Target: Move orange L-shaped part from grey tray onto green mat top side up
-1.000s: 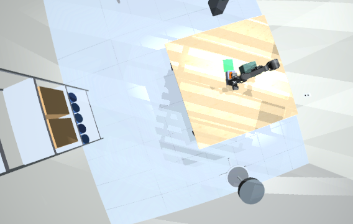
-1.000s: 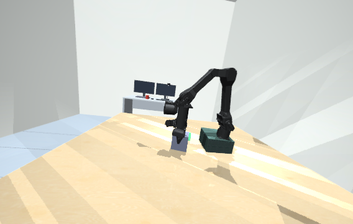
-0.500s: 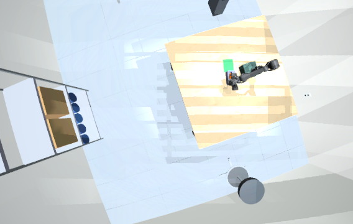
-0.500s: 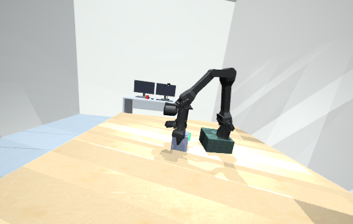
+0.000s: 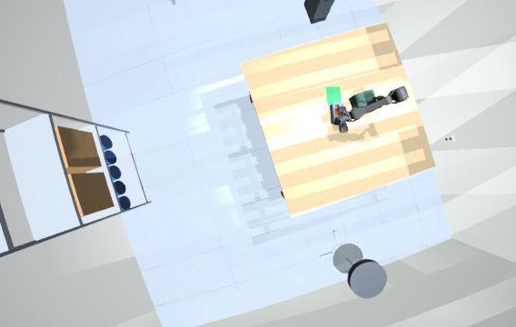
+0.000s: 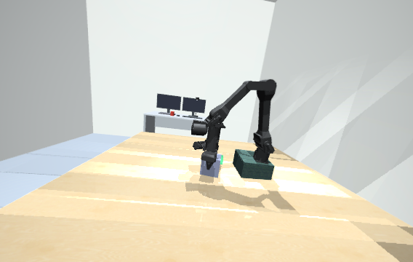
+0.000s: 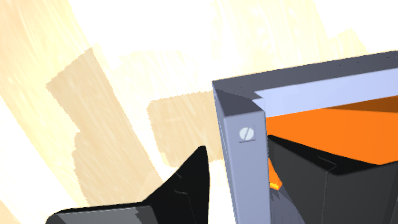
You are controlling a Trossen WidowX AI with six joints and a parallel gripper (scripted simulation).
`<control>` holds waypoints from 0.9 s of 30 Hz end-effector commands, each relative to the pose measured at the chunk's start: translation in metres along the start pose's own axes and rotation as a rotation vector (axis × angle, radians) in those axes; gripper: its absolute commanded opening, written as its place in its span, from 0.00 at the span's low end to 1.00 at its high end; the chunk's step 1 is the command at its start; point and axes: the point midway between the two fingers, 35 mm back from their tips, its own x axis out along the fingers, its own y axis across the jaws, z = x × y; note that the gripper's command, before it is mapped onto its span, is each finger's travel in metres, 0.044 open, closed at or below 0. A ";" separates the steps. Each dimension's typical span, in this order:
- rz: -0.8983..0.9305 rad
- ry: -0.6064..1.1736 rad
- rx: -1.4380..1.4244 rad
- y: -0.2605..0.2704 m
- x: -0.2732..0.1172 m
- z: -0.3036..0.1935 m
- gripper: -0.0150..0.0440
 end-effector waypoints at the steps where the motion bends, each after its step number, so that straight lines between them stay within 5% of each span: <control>1: -0.001 0.004 0.004 0.004 -0.005 -0.001 0.56; 9: -0.002 0.008 0.006 0.010 -0.014 -0.001 0.56; 17: -0.004 0.007 0.006 -0.001 -0.104 0.000 0.56; 27: 0.000 -0.002 0.009 0.000 -0.103 0.002 0.56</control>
